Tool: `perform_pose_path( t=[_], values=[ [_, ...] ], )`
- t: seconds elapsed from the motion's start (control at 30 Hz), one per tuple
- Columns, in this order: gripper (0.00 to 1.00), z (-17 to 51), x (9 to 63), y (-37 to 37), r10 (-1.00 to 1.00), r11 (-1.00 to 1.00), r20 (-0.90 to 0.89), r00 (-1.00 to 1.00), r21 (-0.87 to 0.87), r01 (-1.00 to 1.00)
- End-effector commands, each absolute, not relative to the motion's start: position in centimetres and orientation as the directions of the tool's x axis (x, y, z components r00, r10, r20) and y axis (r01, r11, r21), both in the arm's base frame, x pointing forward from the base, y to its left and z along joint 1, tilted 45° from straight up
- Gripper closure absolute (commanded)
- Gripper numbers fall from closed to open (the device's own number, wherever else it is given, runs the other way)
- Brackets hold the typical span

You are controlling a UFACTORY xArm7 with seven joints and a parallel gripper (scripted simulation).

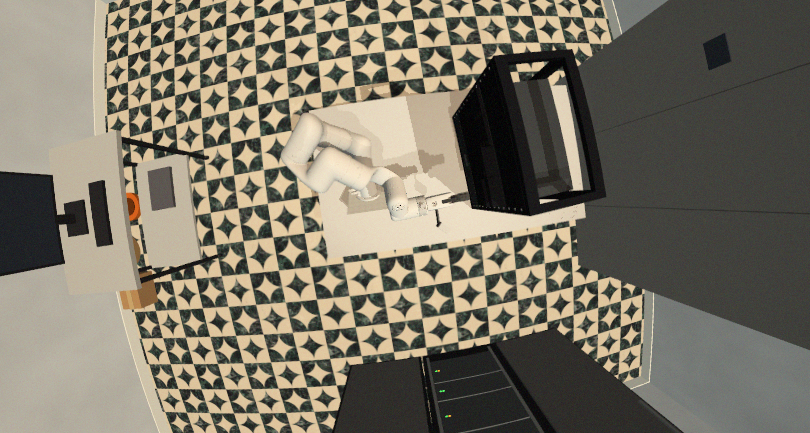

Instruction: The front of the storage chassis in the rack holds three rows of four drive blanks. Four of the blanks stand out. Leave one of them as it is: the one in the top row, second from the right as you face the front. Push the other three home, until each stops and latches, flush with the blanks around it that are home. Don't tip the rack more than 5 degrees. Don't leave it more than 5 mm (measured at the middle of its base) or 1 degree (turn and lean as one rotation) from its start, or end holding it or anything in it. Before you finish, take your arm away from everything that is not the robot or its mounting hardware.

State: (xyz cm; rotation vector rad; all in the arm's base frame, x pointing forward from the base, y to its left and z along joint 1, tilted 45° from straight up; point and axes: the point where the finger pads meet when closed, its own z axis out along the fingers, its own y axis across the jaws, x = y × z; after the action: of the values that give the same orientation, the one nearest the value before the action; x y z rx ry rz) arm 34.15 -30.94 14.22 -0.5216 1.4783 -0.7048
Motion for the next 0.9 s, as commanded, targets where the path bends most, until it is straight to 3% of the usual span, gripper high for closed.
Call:
perform_pose_path(
  t=[0.0,0.87],
  values=[
    [1.0,14.4,36.6,-31.4,-0.707,0.699,-0.706,-0.041,-0.707,0.108],
    [1.0,14.4,39.2,-31.7,-0.707,0.699,-0.706,-0.041,-0.707,0.108]
  ],
)
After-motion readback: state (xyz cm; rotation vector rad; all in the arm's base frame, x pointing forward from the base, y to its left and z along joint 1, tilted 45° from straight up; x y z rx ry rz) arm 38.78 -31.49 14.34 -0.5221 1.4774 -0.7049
